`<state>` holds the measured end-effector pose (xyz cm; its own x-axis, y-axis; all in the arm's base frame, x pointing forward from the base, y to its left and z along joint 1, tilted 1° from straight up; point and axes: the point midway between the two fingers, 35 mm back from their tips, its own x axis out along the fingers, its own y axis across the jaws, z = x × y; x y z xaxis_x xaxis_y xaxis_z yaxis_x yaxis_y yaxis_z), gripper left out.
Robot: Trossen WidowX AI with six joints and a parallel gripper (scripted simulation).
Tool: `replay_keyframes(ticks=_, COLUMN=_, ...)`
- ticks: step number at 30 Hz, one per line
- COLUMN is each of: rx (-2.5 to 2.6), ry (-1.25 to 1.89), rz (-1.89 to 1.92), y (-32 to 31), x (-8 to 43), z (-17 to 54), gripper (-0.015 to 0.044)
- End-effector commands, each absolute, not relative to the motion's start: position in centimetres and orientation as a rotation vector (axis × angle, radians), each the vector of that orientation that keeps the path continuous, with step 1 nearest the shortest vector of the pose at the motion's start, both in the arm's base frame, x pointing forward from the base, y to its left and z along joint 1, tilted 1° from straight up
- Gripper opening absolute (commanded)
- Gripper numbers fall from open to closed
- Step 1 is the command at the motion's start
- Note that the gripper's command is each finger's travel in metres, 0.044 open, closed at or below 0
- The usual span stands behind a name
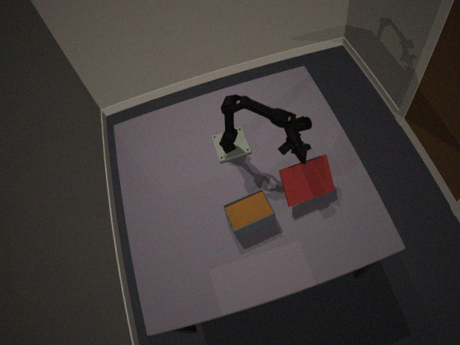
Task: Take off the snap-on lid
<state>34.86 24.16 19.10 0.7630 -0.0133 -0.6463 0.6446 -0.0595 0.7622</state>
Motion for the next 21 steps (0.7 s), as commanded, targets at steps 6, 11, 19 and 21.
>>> replay_keyframes(ticks=6, rx=1.559, ry=0.516, rz=-0.58, y=24.1, x=34.9, z=18.5, gripper=0.0)
replay_keyframes(ticks=11, rx=1.559, ry=0.516, rz=-0.58, y=24.1, x=34.9, z=18.1, gripper=0.0)
replay_keyframes(ticks=19, rx=1.559, ry=0.516, rz=-0.58, y=24.2, x=34.9, z=17.4, gripper=0.0)
replay_keyframes(ticks=21, rx=1.559, ry=0.516, rz=-0.58, y=24.2, x=34.9, z=17.3, gripper=0.0)
